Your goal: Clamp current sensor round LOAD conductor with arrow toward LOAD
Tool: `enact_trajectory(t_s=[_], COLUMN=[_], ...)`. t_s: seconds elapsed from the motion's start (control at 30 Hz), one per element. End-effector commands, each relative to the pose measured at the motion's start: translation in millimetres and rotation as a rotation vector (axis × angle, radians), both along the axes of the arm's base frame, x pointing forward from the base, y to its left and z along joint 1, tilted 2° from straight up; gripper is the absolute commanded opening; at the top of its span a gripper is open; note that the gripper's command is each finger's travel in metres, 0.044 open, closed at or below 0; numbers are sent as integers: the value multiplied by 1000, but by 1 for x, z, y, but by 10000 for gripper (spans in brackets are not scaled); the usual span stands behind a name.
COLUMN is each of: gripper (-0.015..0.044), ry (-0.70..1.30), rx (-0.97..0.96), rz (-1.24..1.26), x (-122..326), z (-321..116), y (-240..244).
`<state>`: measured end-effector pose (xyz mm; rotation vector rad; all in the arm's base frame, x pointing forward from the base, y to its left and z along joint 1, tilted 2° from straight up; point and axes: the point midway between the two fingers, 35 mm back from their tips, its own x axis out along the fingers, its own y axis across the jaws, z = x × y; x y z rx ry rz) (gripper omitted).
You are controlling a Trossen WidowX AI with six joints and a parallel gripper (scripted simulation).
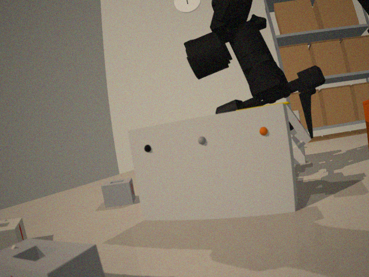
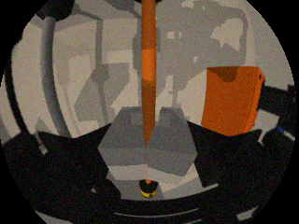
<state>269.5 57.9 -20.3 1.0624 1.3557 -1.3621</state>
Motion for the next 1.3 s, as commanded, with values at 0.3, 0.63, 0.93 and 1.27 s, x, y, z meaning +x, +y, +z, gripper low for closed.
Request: enact_trajectory(t_s=[0.3, 0.63, 0.93, 1.27], gripper=[0, 0, 0, 0], ry=[3, 3, -50, -222], rx=[-1, -1, 1, 7], rz=[1, 1, 2, 5], x=[-1, -1, 0, 0], z=[0, 0, 3, 14], y=[0, 0, 0, 0])
